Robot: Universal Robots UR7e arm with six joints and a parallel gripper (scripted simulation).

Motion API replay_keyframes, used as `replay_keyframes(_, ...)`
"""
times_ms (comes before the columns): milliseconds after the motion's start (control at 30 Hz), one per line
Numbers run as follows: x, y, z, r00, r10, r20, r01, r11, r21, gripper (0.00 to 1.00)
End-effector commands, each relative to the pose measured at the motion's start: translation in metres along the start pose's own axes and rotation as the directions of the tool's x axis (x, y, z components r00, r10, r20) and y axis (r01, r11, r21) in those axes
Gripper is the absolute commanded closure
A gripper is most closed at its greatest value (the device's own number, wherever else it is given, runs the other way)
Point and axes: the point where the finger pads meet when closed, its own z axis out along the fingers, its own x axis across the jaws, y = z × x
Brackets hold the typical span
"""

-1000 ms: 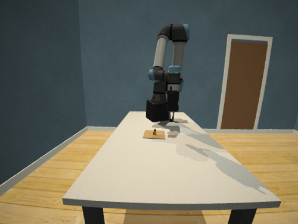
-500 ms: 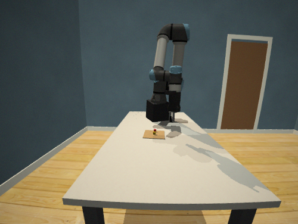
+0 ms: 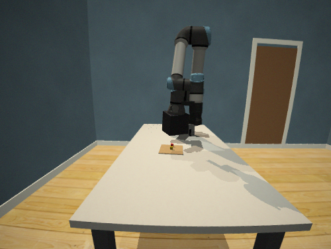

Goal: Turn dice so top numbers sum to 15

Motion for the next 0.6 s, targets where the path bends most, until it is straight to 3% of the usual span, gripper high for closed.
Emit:
replay_keyframes(0,-0.0025,0.0011,0.0003,0.985,0.173,-0.005,-0.173,0.985,0.009,0.66)
replay_keyframes(300,-0.0039,0.0045,0.0012,0.942,0.335,-0.003,-0.335,0.942,0.009,0.66)
replay_keyframes(567,-0.006,0.0096,0.0022,0.856,0.518,-0.001,-0.518,0.856,0.01,0.66)
